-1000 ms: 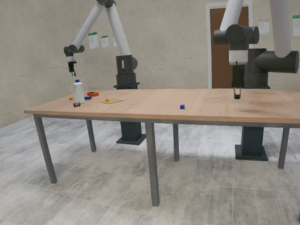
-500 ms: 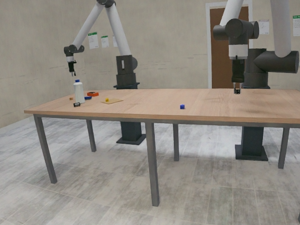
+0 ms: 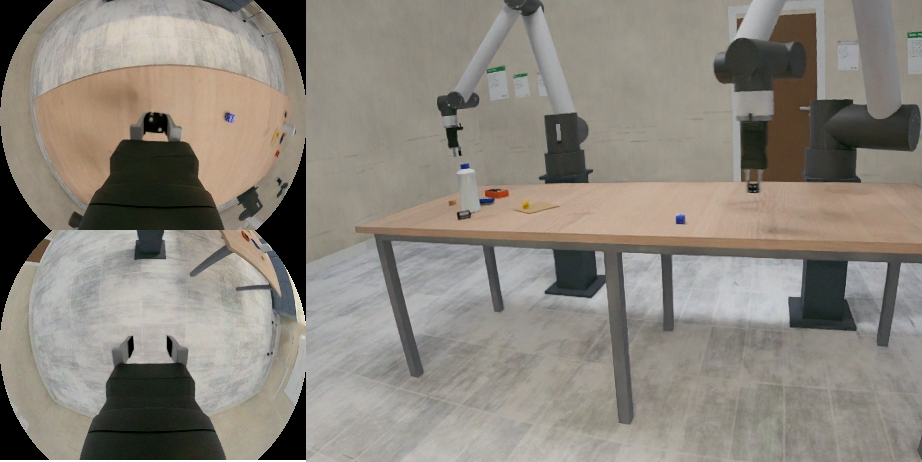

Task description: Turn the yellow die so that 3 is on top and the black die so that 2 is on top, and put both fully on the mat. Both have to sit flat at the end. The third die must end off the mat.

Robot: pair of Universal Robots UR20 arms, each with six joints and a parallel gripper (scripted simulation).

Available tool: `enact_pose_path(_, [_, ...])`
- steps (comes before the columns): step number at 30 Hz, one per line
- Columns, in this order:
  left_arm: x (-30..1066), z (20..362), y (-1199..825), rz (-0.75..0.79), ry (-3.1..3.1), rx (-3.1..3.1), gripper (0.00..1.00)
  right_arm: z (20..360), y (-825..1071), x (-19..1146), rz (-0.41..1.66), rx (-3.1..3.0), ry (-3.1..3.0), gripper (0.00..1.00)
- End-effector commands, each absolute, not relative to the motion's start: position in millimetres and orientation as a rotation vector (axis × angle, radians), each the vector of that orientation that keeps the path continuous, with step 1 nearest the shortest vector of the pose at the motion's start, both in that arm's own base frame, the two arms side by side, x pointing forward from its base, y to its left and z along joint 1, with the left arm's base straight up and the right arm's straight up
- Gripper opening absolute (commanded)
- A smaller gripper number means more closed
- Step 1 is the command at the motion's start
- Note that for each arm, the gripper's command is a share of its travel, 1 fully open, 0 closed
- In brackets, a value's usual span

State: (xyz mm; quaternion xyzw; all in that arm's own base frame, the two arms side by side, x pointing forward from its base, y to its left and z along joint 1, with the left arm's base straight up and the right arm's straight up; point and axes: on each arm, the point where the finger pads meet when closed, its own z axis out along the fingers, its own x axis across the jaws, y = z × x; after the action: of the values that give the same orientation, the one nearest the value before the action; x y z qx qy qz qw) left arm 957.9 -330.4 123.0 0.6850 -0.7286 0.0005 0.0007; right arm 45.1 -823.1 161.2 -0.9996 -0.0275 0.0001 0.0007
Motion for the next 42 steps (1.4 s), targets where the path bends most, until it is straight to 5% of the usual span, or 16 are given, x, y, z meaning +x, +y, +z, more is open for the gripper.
enact_pose_path(1, [969.4,124.6,-382.3,0.0,-2.239,2.204,0.49,162.0,-823.7,45.3,0.0,-3.14,-0.086,1.0])
enact_pose_path(42, [936.8,128.5,-771.1,0.0,-1.882,2.515,0.49,162.0,-823.7,45.3,0.0,-3.14,-0.086,1.0])
